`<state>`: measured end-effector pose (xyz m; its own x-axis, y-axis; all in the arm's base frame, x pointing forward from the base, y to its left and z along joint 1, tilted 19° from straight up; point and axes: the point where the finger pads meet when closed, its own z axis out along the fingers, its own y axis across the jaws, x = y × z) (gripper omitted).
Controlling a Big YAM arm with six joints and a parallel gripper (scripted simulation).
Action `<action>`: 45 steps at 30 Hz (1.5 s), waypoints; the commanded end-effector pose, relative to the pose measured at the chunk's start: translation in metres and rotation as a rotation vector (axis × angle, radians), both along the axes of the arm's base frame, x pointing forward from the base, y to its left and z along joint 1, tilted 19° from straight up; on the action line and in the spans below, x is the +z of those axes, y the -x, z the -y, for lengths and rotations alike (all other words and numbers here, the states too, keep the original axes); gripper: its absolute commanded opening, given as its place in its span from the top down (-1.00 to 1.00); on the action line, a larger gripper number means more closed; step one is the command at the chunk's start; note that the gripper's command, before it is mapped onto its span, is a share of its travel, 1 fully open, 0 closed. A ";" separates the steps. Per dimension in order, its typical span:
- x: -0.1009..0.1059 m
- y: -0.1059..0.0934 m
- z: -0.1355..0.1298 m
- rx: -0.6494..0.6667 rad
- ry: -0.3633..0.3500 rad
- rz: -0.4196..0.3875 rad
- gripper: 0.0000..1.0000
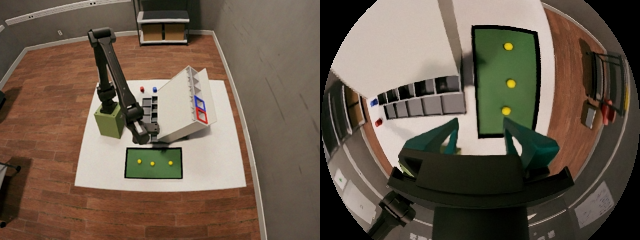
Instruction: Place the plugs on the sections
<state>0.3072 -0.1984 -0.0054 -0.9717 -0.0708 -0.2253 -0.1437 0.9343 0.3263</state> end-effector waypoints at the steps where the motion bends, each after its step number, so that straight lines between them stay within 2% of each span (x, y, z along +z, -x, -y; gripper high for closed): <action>1: -0.015 -0.009 0.031 0.044 0.039 0.021 -0.13; 4: -0.035 0.000 0.041 0.055 0.044 -0.014 -0.13; 6: -0.035 0.000 0.041 0.055 0.044 -0.014 -0.13; 14: -0.076 0.019 0.060 0.078 0.054 -0.087 -0.13; 21: -0.097 0.029 0.070 0.091 0.058 -0.125 -0.13; 24: -0.099 0.025 0.066 0.111 0.059 -0.129 -0.13; 30: -0.107 0.033 0.074 0.096 0.060 -0.142 -0.13; 32: -0.110 0.040 0.065 0.101 0.042 -0.157 -0.13; 45: -0.105 0.036 0.068 0.101 0.054 -0.149 -0.13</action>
